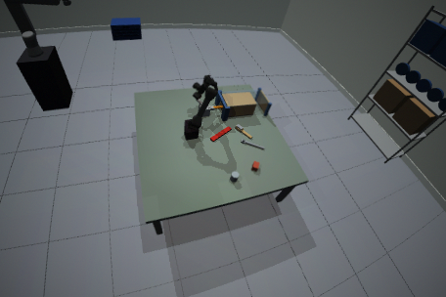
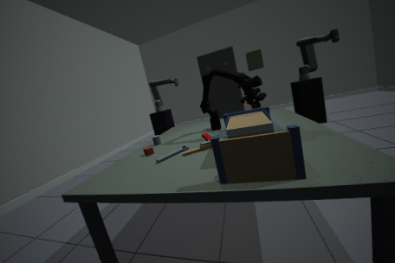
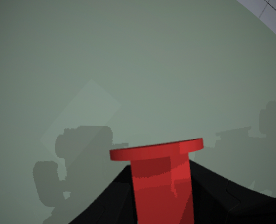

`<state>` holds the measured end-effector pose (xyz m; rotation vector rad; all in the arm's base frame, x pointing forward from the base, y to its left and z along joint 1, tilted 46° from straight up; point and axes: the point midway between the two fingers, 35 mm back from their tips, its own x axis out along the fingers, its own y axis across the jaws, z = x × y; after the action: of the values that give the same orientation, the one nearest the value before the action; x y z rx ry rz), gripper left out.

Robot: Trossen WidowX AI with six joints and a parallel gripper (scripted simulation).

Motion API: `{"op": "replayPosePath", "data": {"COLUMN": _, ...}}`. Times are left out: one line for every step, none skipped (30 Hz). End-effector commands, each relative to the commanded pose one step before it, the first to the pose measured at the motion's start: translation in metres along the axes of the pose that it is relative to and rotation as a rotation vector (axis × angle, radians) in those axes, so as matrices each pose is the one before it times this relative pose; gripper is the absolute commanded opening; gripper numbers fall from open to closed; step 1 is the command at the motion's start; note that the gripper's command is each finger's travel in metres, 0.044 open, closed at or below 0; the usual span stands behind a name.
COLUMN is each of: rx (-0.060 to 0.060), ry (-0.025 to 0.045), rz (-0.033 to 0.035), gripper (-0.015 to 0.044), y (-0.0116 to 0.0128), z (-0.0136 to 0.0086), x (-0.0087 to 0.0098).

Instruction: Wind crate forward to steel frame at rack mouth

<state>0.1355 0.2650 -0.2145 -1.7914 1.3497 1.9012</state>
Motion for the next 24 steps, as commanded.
{"op": "replayPosePath", "data": {"rx": -0.002, "ry": 0.00068, "rz": 0.03524, "gripper": 0.0, "y": 0.01491, "z": 0.00268, "x": 0.00473}}
{"op": "replayPosePath", "data": {"rx": 0.0, "ry": -0.00003, "rz": 0.0001, "gripper": 0.0, "y": 0.00155, "z": 0.00025, "x": 0.00013}}
{"op": "replayPosePath", "data": {"rx": 0.0, "ry": -0.00002, "rz": 0.00006, "gripper": 0.0, "y": 0.00092, "z": 0.00014, "x": 0.00008}}
{"op": "replayPosePath", "data": {"rx": 0.0, "ry": -0.00002, "rz": 0.00011, "gripper": 0.0, "y": 0.00156, "z": 0.00021, "x": 0.00011}}
{"op": "replayPosePath", "data": {"rx": 0.0, "ry": -0.00001, "rz": 0.00006, "gripper": 0.0, "y": 0.00093, "z": 0.00012, "x": 0.00007}}
{"op": "replayPosePath", "data": {"rx": 0.0, "ry": -0.00002, "rz": 0.00011, "gripper": 0.0, "y": 0.00156, "z": 0.00018, "x": 0.0001}}
{"op": "replayPosePath", "data": {"rx": 0.0, "ry": -0.00001, "rz": 0.00006, "gripper": 0.0, "y": 0.00093, "z": 0.0001, "x": 0.00006}}
{"op": "replayPosePath", "data": {"rx": 0.0, "ry": -0.00002, "rz": 0.00011, "gripper": 0.0, "y": 0.00157, "z": 0.00014, "x": 0.00008}}
{"op": "replayPosePath", "data": {"rx": 0.0, "ry": -0.00001, "rz": 0.00007, "gripper": 0.0, "y": 0.00093, "z": 0.00008, "x": 0.00005}}
{"op": "replayPosePath", "data": {"rx": 0.0, "ry": -0.00001, "rz": 0.00011, "gripper": 0.0, "y": 0.00157, "z": 0.0001, "x": 0.00007}}
{"op": "replayPosePath", "data": {"rx": 0.0, "ry": -0.00001, "rz": 0.00007, "gripper": 0.0, "y": 0.00093, "z": 0.00006, "x": 0.00004}}
{"op": "replayPosePath", "data": {"rx": 0.0, "ry": -0.00001, "rz": 0.00011, "gripper": 0.0, "y": 0.00157, "z": 0.00007, "x": 0.00005}}
{"op": "replayPosePath", "data": {"rx": 0.0, "ry": -0.00001, "rz": 0.00007, "gripper": 0.0, "y": 0.00093, "z": 0.00004, "x": 0.00003}}
{"op": "replayPosePath", "data": {"rx": 0.0, "ry": -0.00001, "rz": 0.00011, "gripper": 0.0, "y": 0.00157, "z": 0.00003, "x": 0.00003}}
{"op": "replayPosePath", "data": {"rx": 0.0, "ry": 0.0, "rz": 0.00007, "gripper": 0.0, "y": 0.00093, "z": 0.00002, "x": 0.00002}}
{"op": "replayPosePath", "data": {"rx": 0.0, "ry": 0.0, "rz": 0.00011, "gripper": 0.0, "y": 0.00157, "z": -0.00001, "x": 0.00002}}
{"op": "replayPosePath", "data": {"rx": 0.0, "ry": 0.0, "rz": 0.00007, "gripper": 0.0, "y": 0.00093, "z": -0.00001, "x": 0.00001}}
{"op": "replayPosePath", "data": {"rx": 0.0, "ry": 0.0, "rz": 0.00011, "gripper": 0.0, "y": 0.00157, "z": -0.00004, "x": 0.0}}
{"op": "replayPosePath", "data": {"rx": 0.0, "ry": 0.0, "rz": 0.00007, "gripper": 0.0, "y": 0.00093, "z": -0.00003, "x": 0.0}}
{"op": "replayPosePath", "data": {"rx": 0.0, "ry": 0.0, "rz": 0.00011, "gripper": 0.0, "y": 0.00157, "z": -0.00008, "x": -0.00001}}
{"op": "replayPosePath", "data": {"rx": 0.0, "ry": 0.0, "rz": 0.00007, "gripper": 0.0, "y": 0.00093, "z": -0.00005, "x": -0.00001}}
{"op": "replayPosePath", "data": {"rx": 0.0, "ry": 0.00001, "rz": 0.00011, "gripper": 0.0, "y": 0.00156, "z": -0.00011, "x": -0.00003}}
{"op": "replayPosePath", "data": {"rx": 0.0, "ry": 0.0, "rz": 0.00007, "gripper": 0.0, "y": 0.00093, "z": -0.00007, "x": -0.00002}}
{"op": "replayPosePath", "data": {"rx": 0.0, "ry": 0.00001, "rz": 0.00011, "gripper": 0.0, "y": 0.00156, "z": -0.00015, "x": -0.00005}}
